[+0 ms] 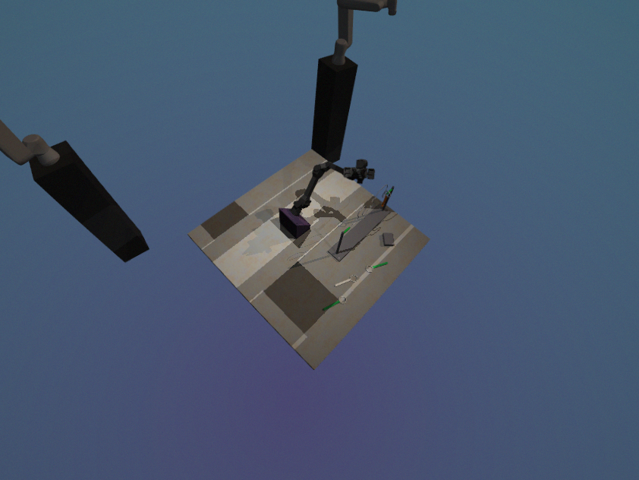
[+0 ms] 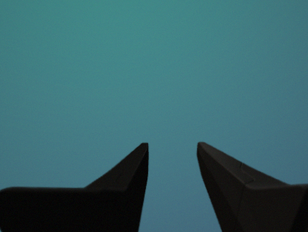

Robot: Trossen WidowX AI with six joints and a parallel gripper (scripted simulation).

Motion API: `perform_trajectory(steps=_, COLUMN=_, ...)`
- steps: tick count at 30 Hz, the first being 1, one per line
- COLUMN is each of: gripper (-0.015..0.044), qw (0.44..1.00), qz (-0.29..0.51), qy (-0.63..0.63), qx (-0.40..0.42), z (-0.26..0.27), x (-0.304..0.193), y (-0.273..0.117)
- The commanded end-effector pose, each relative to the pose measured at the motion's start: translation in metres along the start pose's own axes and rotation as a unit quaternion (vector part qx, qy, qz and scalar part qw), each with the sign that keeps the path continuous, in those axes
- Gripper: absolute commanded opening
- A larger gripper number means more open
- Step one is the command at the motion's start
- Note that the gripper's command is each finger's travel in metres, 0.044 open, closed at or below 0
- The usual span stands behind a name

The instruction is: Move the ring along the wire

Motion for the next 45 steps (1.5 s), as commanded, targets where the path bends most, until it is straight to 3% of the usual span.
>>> perform_trajectory(steps=1, gripper=0.016, qw=0.996, qz=0.025, qy=0.055, qx=0.061, z=0.018, x=-0.002, y=-0.029)
perform_trajectory(steps=21, gripper=0.016, qw=0.91, qz=0.187, qy=0.223, qx=0.294, z=0.061, x=-0.002, y=-0.19)
perform_trajectory(steps=29, gripper=0.016, qw=0.87, qz=0.232, qy=0.162, qx=0.403, z=0.054, x=-0.005, y=-0.264)
perform_trajectory(steps=34, gripper=0.016, qw=0.849, qz=0.256, qy=0.161, qx=0.433, z=0.051, x=-0.013, y=-0.299)
perform_trajectory(steps=45, gripper=0.016, qw=0.783, qz=0.333, qy=0.159, qx=0.501, z=0.018, x=-0.041, y=-0.421)
Point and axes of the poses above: the point midway between the two fingers, 35 mm back from their tips, its own y axis out along the fingers, its own z axis across the jaws, x = y × z, the point moved 9 cm from there along -y, back along the fingers, and after that the axes turned 10 degrees about -y, right-handed, at the moved point
